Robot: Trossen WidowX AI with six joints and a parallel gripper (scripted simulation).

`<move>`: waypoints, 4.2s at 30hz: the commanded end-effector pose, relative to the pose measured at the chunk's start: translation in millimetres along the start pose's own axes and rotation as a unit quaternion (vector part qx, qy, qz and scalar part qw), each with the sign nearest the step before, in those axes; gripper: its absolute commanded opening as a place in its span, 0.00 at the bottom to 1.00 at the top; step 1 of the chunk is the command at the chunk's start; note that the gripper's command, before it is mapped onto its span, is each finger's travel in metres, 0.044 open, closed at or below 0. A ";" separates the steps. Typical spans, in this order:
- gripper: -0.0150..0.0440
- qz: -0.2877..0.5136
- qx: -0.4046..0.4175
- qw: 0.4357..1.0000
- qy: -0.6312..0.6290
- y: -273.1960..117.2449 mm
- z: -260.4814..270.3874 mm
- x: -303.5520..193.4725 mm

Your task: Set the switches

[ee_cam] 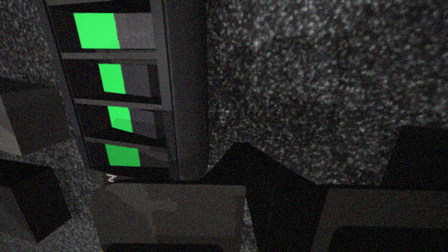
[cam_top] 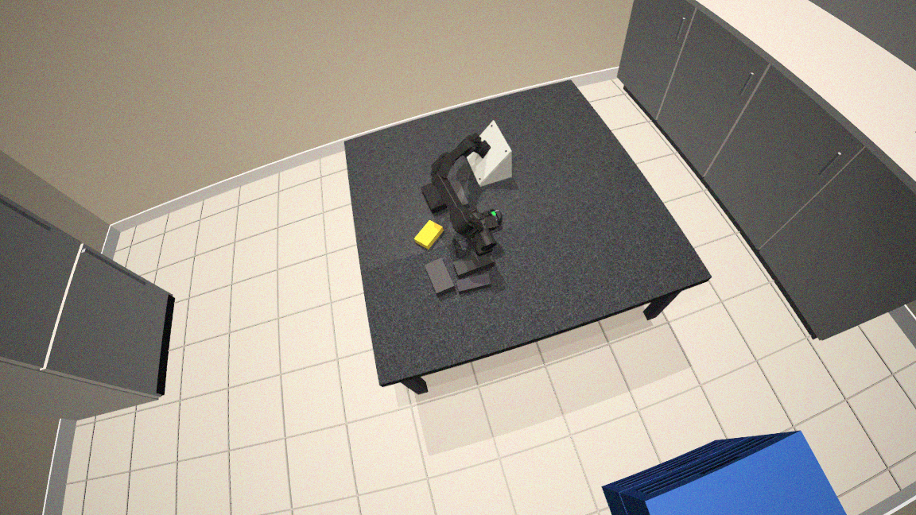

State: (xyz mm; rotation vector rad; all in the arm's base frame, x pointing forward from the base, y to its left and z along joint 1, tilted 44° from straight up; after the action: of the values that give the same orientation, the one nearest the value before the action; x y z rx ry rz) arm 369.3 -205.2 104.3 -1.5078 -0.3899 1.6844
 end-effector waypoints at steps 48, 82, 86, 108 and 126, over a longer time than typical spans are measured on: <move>0.25 0.012 0.008 1.000 -0.014 14.9 17.6 3.4; 0.25 0.021 -0.066 0.998 0.003 -43.1 27.8 25.0; 0.25 0.020 -0.091 0.995 0.018 -42.5 35.1 35.2; 0.25 0.020 -0.229 0.972 0.052 -21.3 100.9 95.1; 0.25 0.019 -0.281 0.958 0.059 -2.6 132.8 116.8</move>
State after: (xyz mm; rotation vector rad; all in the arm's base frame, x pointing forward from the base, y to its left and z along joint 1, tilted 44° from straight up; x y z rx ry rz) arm 254.7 -80.2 58.5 -2.0136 -0.8288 1.5764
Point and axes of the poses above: the point midway between the two fingers, 35 mm back from their tips, its own y axis out along the fingers, its own z axis across the jaws, x = y × z, the point moved 1 cm from there along -y, back along the fingers, and after that the axes turned 3 degrees about -y, right-handed, at the moved point
